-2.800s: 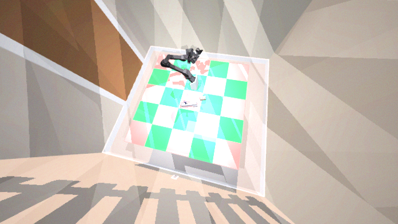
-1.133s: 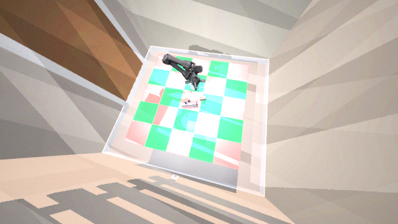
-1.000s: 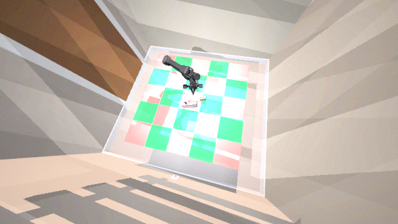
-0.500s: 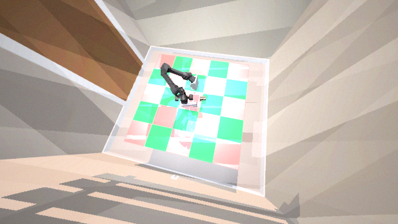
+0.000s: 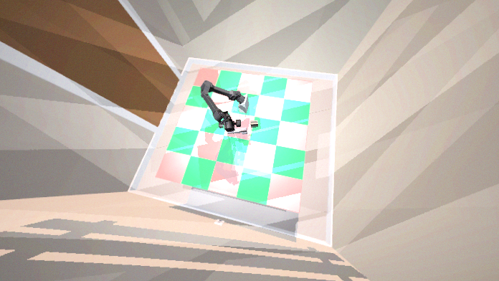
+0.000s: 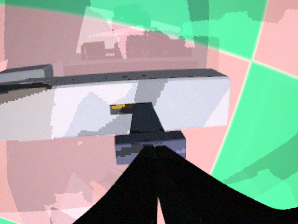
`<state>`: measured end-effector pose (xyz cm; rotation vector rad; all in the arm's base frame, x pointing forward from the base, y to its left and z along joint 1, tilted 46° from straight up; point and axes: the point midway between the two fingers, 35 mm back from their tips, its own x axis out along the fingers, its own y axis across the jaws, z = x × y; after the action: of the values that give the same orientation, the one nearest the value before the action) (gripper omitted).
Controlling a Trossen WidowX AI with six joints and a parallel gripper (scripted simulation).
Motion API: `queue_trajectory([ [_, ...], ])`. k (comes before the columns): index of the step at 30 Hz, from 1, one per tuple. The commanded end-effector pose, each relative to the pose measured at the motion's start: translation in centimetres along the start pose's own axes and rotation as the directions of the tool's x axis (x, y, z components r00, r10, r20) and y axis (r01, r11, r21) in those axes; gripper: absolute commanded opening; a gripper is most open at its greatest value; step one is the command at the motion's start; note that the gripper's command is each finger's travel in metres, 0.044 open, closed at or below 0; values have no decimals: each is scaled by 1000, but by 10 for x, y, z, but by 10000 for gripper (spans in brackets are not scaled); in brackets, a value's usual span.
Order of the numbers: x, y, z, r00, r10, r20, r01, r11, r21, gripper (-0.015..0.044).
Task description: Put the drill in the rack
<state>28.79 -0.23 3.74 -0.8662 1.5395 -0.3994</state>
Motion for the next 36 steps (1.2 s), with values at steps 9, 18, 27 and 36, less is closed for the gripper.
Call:
queue_trajectory([
  [9,10,1,-1,1000,3,-8,-3,1000,-8,0],
  [18,13,1,1,1000,3,-8,-3,1000,-8,0],
  [27,16,0,-1,1000,3,-8,-3,1000,-8,0],
  [36,19,0,-3,1000,2,-8,-3,1000,-8,0],
])
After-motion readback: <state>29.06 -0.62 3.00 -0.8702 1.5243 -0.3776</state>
